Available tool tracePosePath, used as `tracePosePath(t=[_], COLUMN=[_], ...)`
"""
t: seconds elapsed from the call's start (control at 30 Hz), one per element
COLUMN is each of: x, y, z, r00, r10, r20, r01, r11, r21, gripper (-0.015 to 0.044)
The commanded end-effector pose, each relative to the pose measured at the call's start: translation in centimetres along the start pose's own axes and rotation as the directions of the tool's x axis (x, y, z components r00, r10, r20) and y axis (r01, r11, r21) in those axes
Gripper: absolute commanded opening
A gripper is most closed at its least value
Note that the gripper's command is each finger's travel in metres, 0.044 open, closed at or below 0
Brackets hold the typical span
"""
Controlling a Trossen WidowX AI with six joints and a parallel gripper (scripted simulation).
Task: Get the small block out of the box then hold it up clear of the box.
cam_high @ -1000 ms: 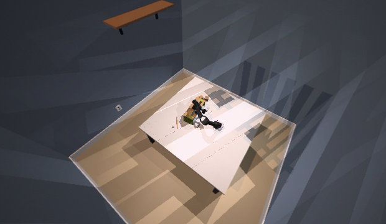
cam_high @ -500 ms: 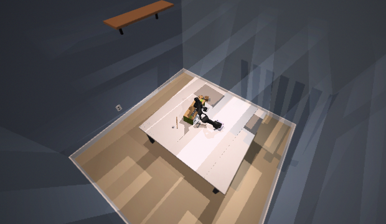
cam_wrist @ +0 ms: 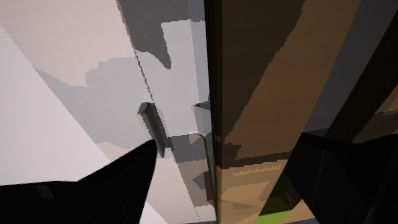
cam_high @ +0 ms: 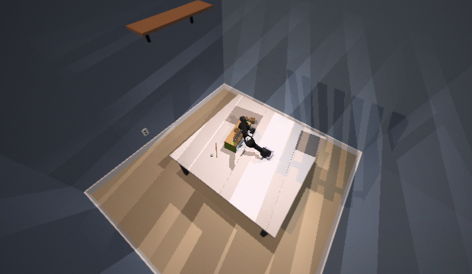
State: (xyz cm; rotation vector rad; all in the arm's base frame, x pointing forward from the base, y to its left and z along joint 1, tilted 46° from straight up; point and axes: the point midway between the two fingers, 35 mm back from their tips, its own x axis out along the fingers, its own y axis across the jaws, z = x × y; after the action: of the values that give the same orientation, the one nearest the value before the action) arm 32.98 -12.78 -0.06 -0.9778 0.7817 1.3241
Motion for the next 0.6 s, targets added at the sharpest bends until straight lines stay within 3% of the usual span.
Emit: tracePosePath(t=[0.0, 0.47, 0.57], x=[0.7, 1.5, 0.4], y=[0.2, 0.2, 0.0], z=[-1.0, -3.5, -3.9], r00=[1.0, 1.0, 1.0], r10=[0.01, 0.009, 0.008], r20=[0.002, 0.001, 0.0], r01=[-0.01, -0.009, -0.008], r11=[1.0, 1.0, 1.0], r21=[-0.001, -0.001, 0.0], gripper=[0.04, 0.04, 0.04])
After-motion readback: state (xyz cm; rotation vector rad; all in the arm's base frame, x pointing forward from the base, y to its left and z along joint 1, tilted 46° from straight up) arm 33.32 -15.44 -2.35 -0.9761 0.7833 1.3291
